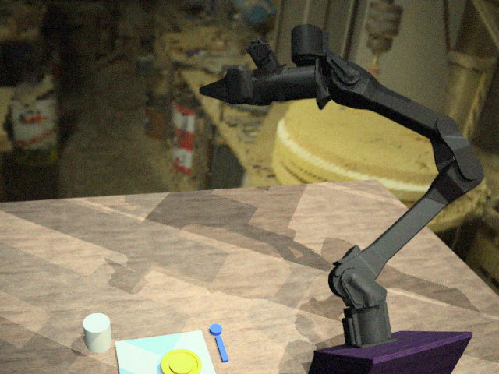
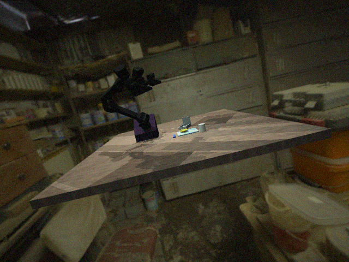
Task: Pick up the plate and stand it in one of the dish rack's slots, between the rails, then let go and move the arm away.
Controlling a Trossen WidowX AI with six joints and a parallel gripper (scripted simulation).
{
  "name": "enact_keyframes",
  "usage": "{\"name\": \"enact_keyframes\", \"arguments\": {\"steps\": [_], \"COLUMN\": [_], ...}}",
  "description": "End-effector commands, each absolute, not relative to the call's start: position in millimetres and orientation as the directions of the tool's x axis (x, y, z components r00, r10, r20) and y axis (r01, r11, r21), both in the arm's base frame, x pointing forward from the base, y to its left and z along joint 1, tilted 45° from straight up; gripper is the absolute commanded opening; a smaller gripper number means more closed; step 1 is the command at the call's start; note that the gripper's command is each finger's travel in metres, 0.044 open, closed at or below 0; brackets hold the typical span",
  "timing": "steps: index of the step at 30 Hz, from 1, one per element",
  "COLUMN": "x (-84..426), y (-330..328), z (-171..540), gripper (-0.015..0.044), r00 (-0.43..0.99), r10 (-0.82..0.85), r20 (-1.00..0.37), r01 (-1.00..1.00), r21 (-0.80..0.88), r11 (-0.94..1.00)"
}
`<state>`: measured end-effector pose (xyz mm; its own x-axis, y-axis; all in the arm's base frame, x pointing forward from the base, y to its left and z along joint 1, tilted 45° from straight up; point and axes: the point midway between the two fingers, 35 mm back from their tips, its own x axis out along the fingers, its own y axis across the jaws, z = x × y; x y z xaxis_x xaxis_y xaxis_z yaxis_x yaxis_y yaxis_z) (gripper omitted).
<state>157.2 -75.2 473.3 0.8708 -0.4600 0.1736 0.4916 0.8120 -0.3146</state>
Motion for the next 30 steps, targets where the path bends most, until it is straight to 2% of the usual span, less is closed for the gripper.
{"name": "enact_keyframes", "arguments": {"steps": [1,14,23,30], "x": [196,278,308,312], "y": [-80,-75,-58,-45], "z": [440,330,246,185], "gripper": [0.04,0.04,0.04,0.04], "r00": [0.888,0.8,0.641,0.474], "r10": [-0.46,-0.451,-0.451,-0.49], "r20": [0.019,-0.395,-0.622,-0.732], "r01": [0.443,0.33,0.247,0.173], "r21": [-0.311,-0.336,-0.389,-0.468], "r11": [0.841,0.882,0.888,0.867]}}
